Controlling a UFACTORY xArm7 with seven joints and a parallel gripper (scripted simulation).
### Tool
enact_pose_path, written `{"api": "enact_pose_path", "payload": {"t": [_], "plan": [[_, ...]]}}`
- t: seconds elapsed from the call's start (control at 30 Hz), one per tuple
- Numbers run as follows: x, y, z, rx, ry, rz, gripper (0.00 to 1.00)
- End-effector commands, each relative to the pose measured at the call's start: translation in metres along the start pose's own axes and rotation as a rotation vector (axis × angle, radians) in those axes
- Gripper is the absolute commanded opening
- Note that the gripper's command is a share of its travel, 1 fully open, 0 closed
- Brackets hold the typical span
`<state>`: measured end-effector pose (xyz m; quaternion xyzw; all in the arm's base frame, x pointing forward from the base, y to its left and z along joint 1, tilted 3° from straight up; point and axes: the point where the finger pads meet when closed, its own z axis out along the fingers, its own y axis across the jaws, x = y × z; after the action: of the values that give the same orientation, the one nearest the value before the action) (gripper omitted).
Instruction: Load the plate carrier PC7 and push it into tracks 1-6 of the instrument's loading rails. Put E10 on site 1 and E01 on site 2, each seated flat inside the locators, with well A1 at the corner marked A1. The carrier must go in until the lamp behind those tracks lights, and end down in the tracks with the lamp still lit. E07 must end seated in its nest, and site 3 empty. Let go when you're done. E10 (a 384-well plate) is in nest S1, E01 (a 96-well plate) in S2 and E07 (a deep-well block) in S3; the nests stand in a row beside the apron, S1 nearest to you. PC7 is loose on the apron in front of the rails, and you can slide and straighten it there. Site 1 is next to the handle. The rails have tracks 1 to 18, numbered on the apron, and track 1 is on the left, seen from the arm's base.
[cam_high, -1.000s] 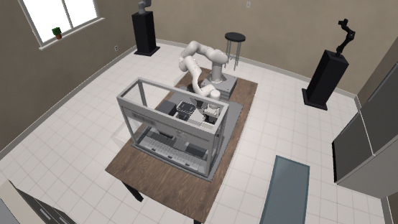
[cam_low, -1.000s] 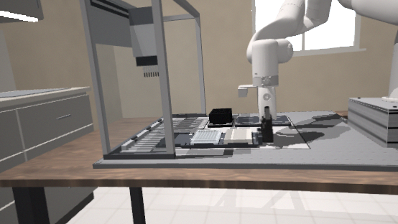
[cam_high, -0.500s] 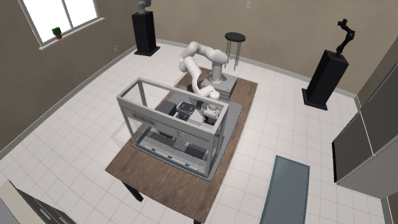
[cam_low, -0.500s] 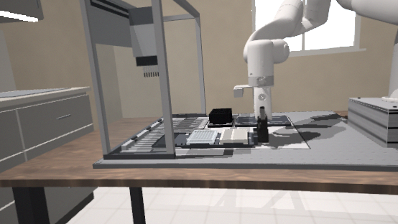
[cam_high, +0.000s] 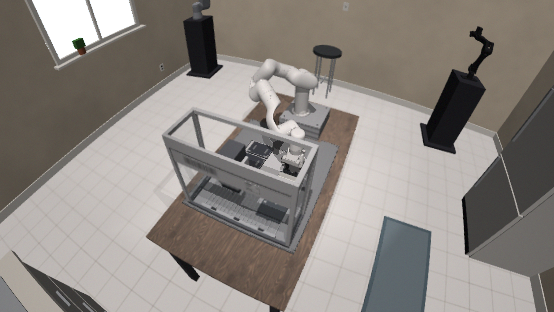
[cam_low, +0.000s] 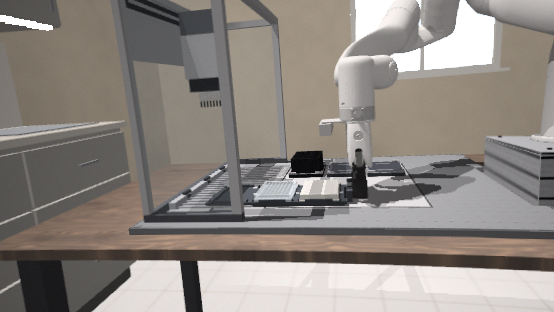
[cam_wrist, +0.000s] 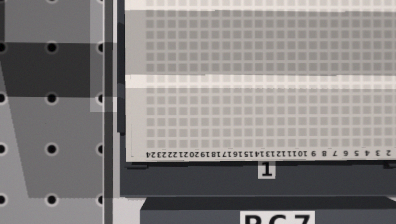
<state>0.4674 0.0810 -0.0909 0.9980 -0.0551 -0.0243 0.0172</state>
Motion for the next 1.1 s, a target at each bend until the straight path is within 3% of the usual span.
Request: {"api": "enact_pose_path", "payload": {"t": [0.0, 1.07], "plan": [[0.006, -0.001, -0.002, 0.001, 0.003, 0.0, 0.82], [0.034, -0.001, -0.002, 0.001, 0.004, 0.0, 0.82]]}}
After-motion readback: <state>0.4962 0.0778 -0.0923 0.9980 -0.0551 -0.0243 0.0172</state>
